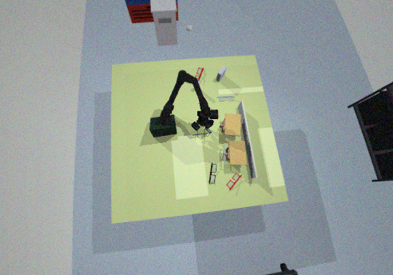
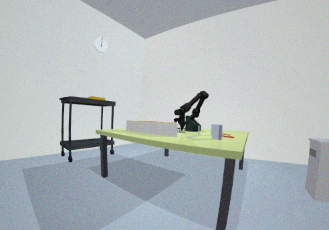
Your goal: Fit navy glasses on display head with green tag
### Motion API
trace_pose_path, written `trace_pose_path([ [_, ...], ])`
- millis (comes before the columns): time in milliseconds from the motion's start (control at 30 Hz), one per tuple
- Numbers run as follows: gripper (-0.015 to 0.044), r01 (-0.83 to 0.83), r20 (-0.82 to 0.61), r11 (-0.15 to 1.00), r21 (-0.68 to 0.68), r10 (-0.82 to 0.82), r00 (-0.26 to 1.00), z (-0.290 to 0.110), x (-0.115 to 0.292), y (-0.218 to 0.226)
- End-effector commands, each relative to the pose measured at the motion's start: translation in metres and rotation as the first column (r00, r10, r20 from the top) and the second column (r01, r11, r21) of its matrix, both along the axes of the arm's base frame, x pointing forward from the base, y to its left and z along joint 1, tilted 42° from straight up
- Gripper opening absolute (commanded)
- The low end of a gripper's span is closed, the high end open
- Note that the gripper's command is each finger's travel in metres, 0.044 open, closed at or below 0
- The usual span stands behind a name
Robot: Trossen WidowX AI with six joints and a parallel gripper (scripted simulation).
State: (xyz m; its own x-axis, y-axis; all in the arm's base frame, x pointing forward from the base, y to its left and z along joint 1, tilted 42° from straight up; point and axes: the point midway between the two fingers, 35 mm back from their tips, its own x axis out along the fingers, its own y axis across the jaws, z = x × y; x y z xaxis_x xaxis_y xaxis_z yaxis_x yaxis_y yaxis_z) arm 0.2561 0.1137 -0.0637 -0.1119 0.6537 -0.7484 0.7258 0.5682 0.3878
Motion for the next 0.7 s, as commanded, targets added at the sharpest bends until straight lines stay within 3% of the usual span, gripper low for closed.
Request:
trace_pose_path([
  [0, 0.0000, -0.001, 0.000, 1.000, -0.001, 0.001, 1.000, 0.001, 0.000, -0.001],
  [667, 0.0000, -0.002, -0.001, 1.000, -0.002, 0.002, 1.000, 0.073, 0.017, -0.067],
])
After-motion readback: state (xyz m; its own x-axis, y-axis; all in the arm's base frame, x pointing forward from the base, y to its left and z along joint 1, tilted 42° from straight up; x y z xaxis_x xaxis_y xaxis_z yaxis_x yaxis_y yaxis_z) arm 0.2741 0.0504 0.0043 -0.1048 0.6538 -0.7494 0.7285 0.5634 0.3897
